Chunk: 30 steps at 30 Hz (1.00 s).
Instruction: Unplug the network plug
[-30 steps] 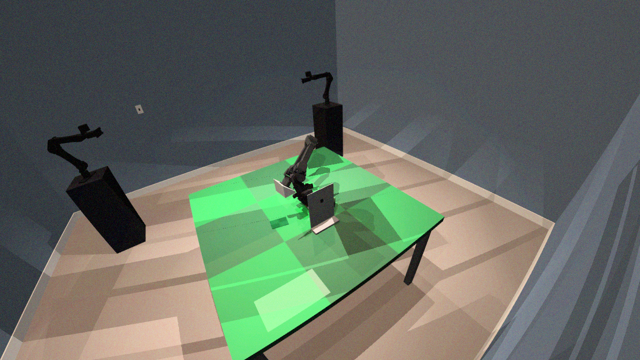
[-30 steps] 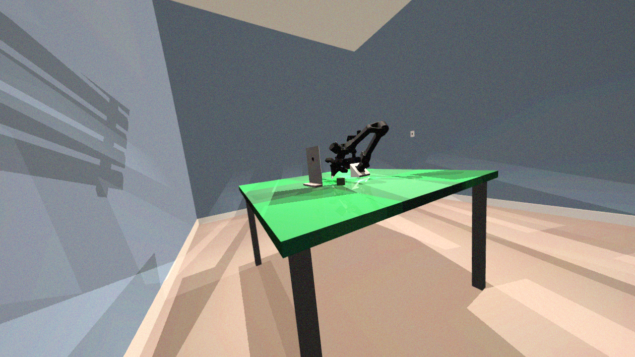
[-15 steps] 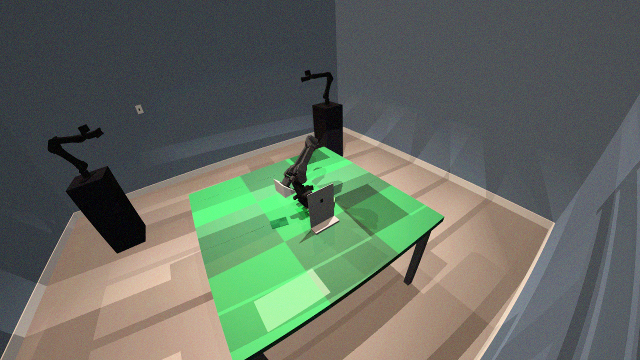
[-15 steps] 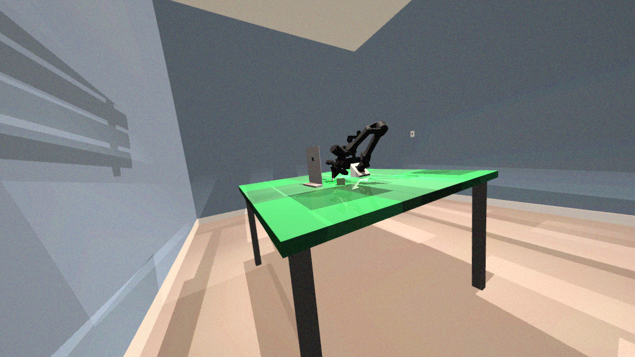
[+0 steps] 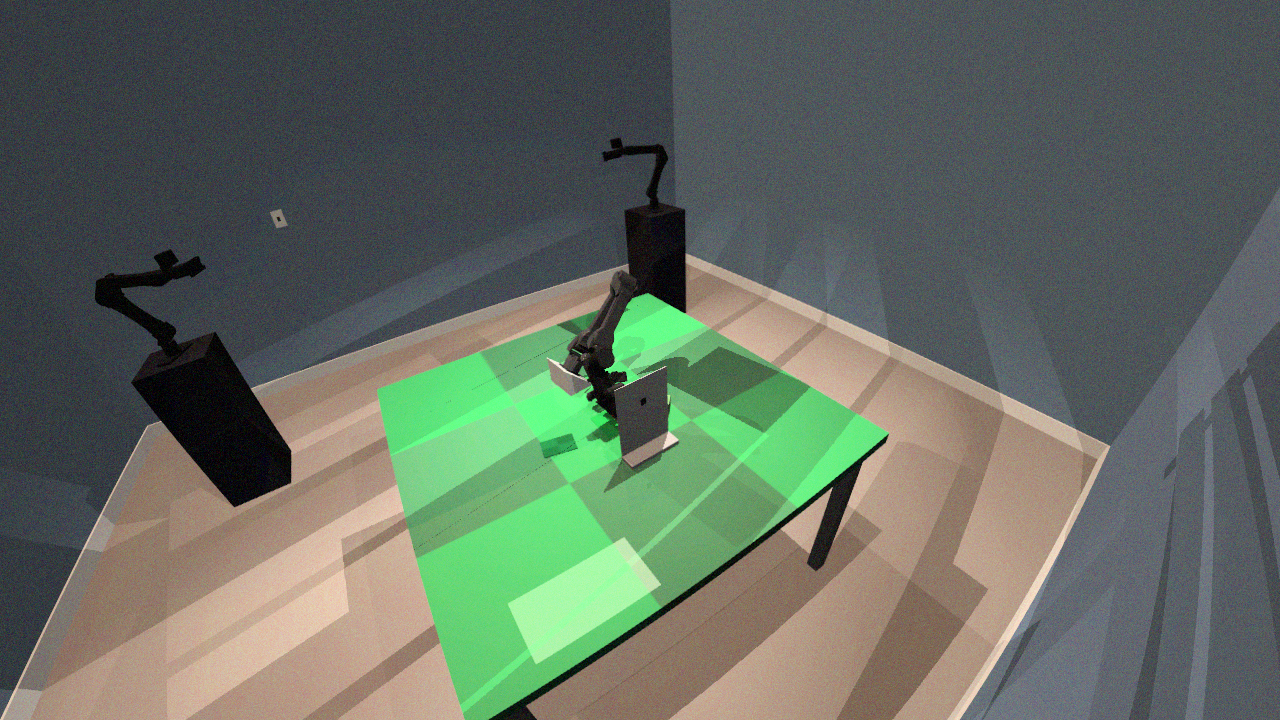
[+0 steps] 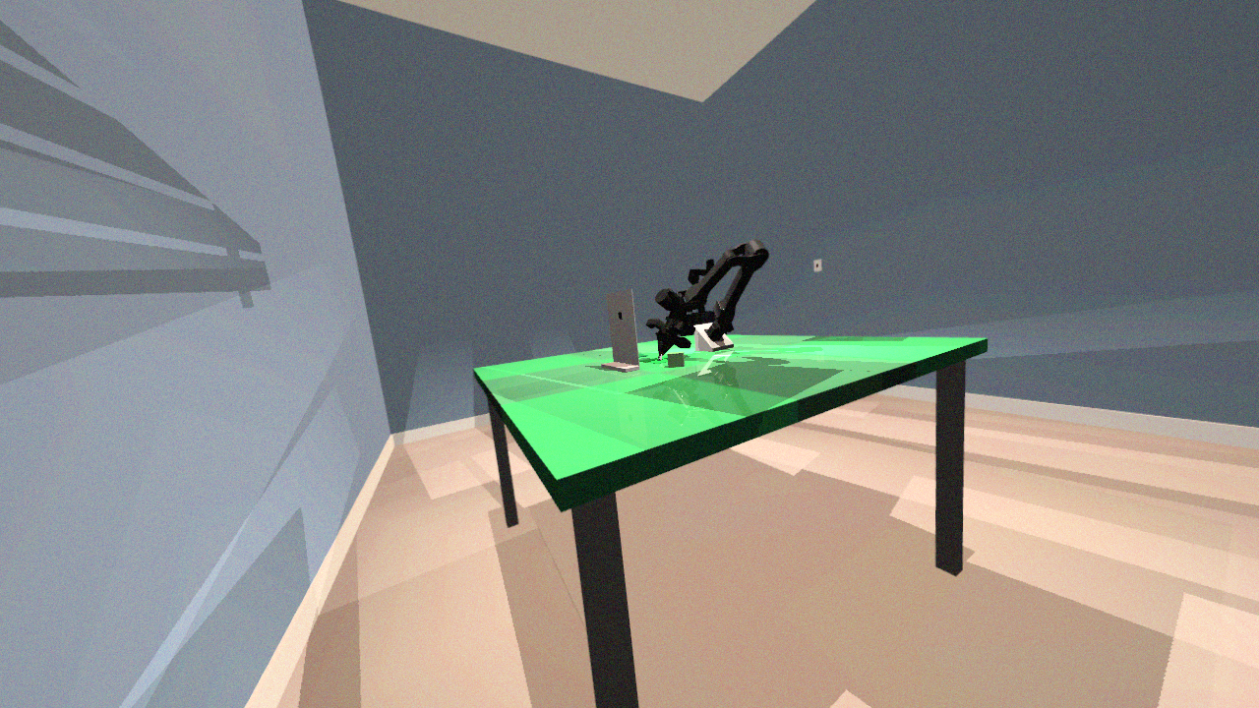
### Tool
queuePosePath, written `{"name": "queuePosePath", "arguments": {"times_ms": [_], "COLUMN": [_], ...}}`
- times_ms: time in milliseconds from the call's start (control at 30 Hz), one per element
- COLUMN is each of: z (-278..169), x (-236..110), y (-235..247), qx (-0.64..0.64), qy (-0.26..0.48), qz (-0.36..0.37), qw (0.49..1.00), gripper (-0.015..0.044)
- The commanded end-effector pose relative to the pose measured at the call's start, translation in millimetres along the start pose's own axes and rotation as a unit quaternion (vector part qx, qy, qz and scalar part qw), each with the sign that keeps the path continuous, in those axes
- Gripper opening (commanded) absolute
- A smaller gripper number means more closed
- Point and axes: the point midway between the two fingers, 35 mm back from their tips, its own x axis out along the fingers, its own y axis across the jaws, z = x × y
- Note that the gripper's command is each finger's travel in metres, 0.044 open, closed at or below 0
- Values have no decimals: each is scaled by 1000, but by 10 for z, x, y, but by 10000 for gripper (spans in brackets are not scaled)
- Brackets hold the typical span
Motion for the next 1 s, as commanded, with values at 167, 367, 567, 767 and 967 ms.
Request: {"name": "queuePosePath", "arguments": {"times_ms": [167, 367, 567, 767, 967], "z": [0, -1, -9, -15, -18], "x": [-2, -4, -56, -115, -176], "y": [-2, -2, -6, -10, -12], "qx": [0, 0, 0, 0, 0], "qy": [0, 0, 1, 2, 2], "qz": [0, 0, 0, 1, 1], "qw": [1000, 1000, 1000, 1000, 1000], "gripper": [131, 156, 156, 156, 156]}}
